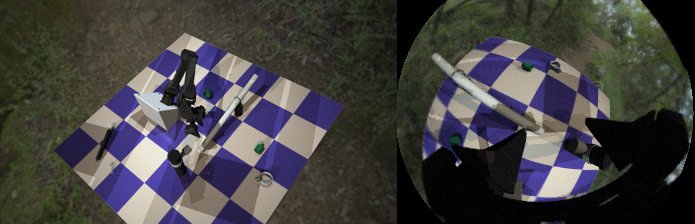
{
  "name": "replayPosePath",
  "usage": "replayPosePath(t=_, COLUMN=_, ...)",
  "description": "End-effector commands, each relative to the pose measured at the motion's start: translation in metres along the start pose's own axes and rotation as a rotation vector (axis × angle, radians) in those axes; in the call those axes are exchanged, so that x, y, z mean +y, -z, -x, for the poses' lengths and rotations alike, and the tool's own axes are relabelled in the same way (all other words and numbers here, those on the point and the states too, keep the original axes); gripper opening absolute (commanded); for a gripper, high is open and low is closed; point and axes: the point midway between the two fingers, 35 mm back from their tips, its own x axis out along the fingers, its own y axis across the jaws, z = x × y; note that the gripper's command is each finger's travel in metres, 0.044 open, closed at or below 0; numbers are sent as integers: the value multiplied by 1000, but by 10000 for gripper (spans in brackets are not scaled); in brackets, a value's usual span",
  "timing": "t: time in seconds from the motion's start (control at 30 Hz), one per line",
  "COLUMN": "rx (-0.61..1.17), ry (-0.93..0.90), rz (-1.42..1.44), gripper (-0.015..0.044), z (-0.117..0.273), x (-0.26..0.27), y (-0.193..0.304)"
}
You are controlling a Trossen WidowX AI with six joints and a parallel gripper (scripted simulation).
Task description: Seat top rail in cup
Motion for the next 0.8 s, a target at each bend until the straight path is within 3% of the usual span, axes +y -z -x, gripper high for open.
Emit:
replayPosePath(t=0.0, rx=-7, ry=-15, rz=-653, gripper=440, z=38, x=39, y=-43)
replayPosePath(t=0.57, rx=-3, ry=-17, rz=-648, gripper=440, z=38, x=40, y=-43)
replayPosePath(t=0.77, rx=100, ry=-91, rz=-264, gripper=440, z=12, x=49, y=-47)
